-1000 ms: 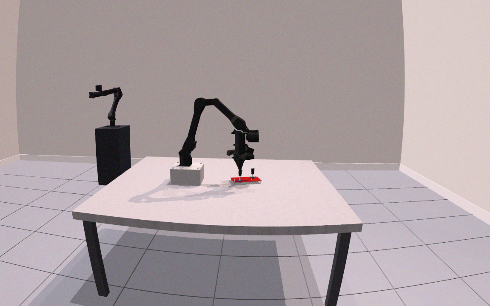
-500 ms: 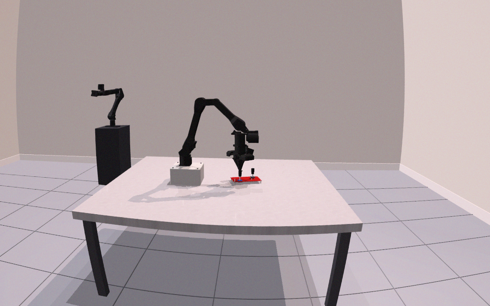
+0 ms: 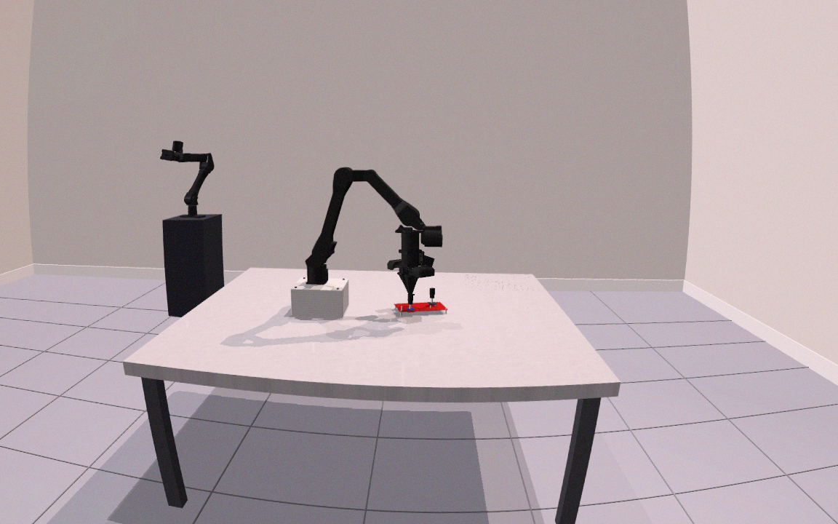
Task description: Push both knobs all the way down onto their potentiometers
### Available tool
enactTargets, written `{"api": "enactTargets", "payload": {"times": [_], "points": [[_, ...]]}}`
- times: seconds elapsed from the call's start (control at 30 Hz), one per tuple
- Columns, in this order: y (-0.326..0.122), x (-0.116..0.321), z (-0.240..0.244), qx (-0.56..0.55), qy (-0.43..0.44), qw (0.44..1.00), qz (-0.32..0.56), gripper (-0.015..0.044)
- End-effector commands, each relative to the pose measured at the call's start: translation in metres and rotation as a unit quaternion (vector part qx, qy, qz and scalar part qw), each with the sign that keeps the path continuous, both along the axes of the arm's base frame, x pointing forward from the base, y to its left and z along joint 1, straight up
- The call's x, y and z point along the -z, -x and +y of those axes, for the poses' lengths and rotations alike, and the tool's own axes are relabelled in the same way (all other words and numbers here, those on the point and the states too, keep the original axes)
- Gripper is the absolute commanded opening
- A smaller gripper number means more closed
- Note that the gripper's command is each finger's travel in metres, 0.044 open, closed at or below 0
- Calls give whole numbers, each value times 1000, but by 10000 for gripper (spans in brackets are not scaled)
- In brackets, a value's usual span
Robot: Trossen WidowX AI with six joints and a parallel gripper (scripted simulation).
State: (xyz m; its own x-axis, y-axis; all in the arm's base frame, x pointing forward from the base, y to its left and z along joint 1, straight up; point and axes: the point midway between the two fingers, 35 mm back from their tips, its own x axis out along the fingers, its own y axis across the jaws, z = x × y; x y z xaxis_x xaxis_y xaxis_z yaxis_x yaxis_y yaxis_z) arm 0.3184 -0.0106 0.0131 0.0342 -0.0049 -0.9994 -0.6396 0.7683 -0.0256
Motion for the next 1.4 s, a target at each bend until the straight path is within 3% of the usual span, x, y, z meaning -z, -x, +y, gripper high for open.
{"api": "enactTargets", "payload": {"times": [0.0,1.37], "points": [[-3,15,0,2,-2,1000,3,0],[-3,21,0,2,-2,1000,3,0]]}}
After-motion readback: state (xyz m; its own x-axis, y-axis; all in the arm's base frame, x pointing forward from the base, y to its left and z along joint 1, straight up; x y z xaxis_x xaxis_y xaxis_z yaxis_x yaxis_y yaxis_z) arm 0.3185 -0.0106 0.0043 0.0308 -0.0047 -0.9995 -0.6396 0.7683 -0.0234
